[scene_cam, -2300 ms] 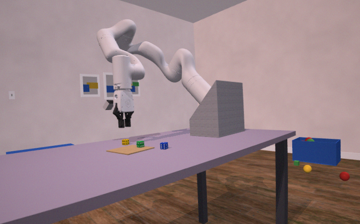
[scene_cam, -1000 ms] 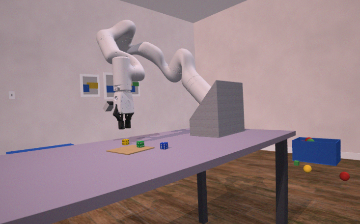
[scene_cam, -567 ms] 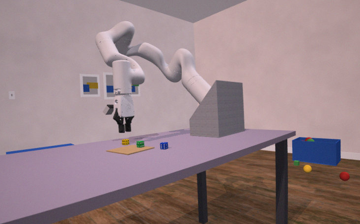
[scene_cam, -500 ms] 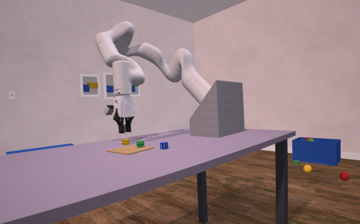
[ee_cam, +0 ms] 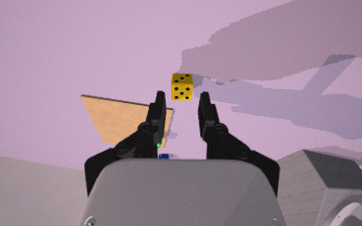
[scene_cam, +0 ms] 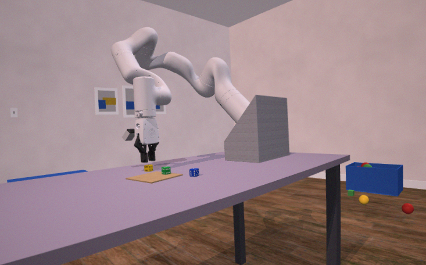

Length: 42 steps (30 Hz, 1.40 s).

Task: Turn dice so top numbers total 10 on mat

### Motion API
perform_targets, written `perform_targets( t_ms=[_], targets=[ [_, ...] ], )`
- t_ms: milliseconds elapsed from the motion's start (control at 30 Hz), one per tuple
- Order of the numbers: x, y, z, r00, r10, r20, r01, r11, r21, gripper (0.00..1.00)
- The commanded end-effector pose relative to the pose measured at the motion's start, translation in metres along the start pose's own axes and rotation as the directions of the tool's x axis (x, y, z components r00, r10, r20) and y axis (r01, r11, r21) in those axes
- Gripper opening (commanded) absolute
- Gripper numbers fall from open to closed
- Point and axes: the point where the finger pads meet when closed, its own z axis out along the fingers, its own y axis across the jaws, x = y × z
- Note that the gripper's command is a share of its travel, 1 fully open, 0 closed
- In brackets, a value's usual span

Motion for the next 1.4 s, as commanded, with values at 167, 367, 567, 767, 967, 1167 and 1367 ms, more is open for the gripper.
perform_targets(
  t_ms=[167, 367, 567, 767, 967, 1167, 1367],
  targets=[
    [0.0003, -0.0007, 0.0053, 1.0, 0.0, -0.001, 0.0, 1.0, 0.001, 0.42],
    [0.0003, -0.0007, 0.0067, 1.0, 0.0, -0.001, 0.0, 1.0, 0.001, 0.42],
    [0.0003, -0.0007, 0.0068, 1.0, 0.0, -0.001, 0.0, 1.0, 0.001, 0.42],
    [0.0003, -0.0007, 0.0068, 1.0, 0.0, -0.001, 0.0, 1.0, 0.001, 0.42],
    [0.0003, -0.0007, 0.0068, 1.0, 0.0, -0.001, 0.0, 1.0, 0.001, 0.42],
    [0.0003, -0.0007, 0.0068, 1.0, 0.0, -0.001, 0.0, 1.0, 0.001, 0.42],
    [0.0003, -0.0007, 0.0068, 1.0, 0.0, -0.001, 0.0, 1.0, 0.001, 0.42]
  ],
)
